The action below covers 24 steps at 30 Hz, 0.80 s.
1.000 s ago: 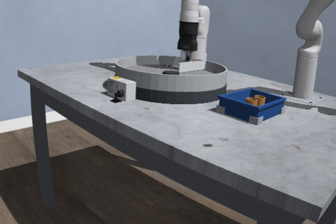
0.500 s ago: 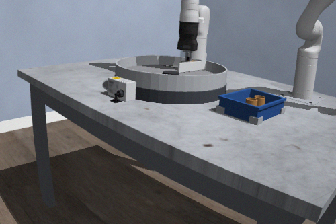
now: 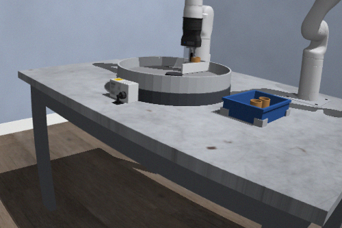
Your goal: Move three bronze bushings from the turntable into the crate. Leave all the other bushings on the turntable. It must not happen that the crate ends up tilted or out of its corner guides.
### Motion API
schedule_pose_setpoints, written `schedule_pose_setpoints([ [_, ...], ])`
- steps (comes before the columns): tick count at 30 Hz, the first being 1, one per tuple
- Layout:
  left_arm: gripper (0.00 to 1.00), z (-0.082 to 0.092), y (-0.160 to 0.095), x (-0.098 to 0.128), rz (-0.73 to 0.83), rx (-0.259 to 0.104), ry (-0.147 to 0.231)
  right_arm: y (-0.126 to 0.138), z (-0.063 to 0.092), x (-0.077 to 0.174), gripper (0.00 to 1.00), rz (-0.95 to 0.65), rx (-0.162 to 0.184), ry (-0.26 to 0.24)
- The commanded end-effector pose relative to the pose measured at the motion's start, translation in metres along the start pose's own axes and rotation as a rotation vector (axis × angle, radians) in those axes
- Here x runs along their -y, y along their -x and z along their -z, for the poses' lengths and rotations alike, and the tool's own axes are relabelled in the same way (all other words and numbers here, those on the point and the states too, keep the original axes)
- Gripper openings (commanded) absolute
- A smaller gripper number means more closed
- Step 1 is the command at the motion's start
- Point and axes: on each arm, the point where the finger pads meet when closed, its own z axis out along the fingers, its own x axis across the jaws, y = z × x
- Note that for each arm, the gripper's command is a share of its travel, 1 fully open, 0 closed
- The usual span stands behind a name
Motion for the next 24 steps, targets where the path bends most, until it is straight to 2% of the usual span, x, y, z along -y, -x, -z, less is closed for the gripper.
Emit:
schedule_pose_setpoints([
  [1,1.00,0.001,-0.003,0.004,-0.004,-0.003,-0.008,0.001,0.019,0.000,0.00,-0.003,-0.001,0.005],
  [3,1.00,0.001,-0.003,0.004,-0.004,-0.003,-0.008,0.001,0.028,0.000,0.00,-0.003,-0.001,0.005],
  [5,1.00,0.001,-0.003,0.004,-0.004,-0.003,-0.008,0.001,0.028,0.000,0.00,-0.003,-0.001,0.005],
  [12,1.00,0.001,-0.003,0.004,-0.004,-0.003,-0.008,0.000,0.050,0.000,0.00,-0.002,-0.002,0.005],
  [24,1.00,0.001,-0.003,0.004,-0.004,-0.003,-0.008,0.000,0.052,0.000,0.00,-0.002,-0.003,0.008],
])
